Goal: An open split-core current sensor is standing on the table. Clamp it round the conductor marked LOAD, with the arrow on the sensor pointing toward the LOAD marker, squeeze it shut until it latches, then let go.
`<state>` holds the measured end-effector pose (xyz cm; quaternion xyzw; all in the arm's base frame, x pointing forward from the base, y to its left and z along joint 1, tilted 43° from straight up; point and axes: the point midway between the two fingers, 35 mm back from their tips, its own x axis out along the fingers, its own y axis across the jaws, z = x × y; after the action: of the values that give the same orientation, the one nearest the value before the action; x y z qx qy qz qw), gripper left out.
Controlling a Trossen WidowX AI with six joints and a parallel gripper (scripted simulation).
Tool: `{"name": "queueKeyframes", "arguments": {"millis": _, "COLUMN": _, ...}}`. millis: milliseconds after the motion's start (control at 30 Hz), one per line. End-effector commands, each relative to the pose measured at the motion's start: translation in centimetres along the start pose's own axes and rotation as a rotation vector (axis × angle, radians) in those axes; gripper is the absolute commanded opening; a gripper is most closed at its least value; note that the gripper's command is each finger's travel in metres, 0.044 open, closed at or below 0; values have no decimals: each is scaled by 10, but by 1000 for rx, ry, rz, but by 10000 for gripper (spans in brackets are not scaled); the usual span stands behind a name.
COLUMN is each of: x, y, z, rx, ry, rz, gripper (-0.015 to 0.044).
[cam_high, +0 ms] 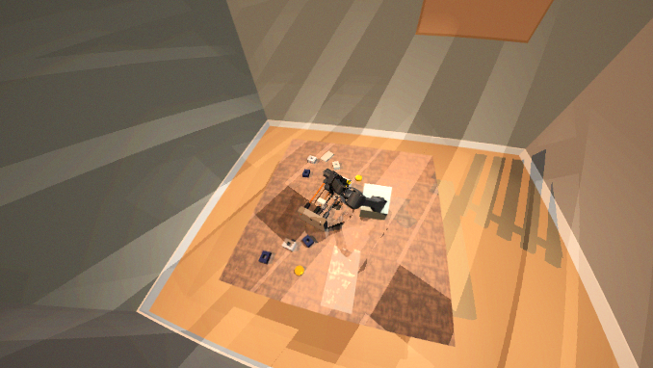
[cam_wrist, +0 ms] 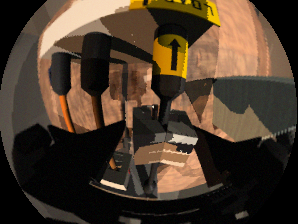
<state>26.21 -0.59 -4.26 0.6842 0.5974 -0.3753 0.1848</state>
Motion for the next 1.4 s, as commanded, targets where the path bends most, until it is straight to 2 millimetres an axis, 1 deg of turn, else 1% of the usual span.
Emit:
{"name": "queueKeyframes", "arguments": {"millis": 0, "x": 9, "y": -2, "z": 0, "rx": 9, "ry": 5, "rz": -7, "gripper": 440}}
{"name": "queueKeyframes", "arguments": {"millis": 200, "x": 18, "y": -2, "z": 0, "rx": 9, "ry": 5, "rz": -8, "gripper": 440}}
{"name": "queueKeyframes", "arguments": {"millis": 300, "x": 19, "y": -2, "z": 0, "rx": 9, "ry": 6, "rz": -8, "gripper": 440}}
{"name": "queueKeyframes", "arguments": {"millis": 333, "x": 15, "y": -1, "z": 0, "rx": 0, "ry": 1, "rz": -3, "gripper": 433}}
{"name": "queueKeyframes", "arguments": {"millis": 1067, "x": 15, "y": -1, "z": 0, "rx": 0, "ry": 1, "rz": -3, "gripper": 287}}
{"name": "queueKeyframes", "arguments": {"millis": 1367, "x": 15, "y": -1, "z": 0, "rx": 0, "ry": 1, "rz": -3, "gripper": 50}}
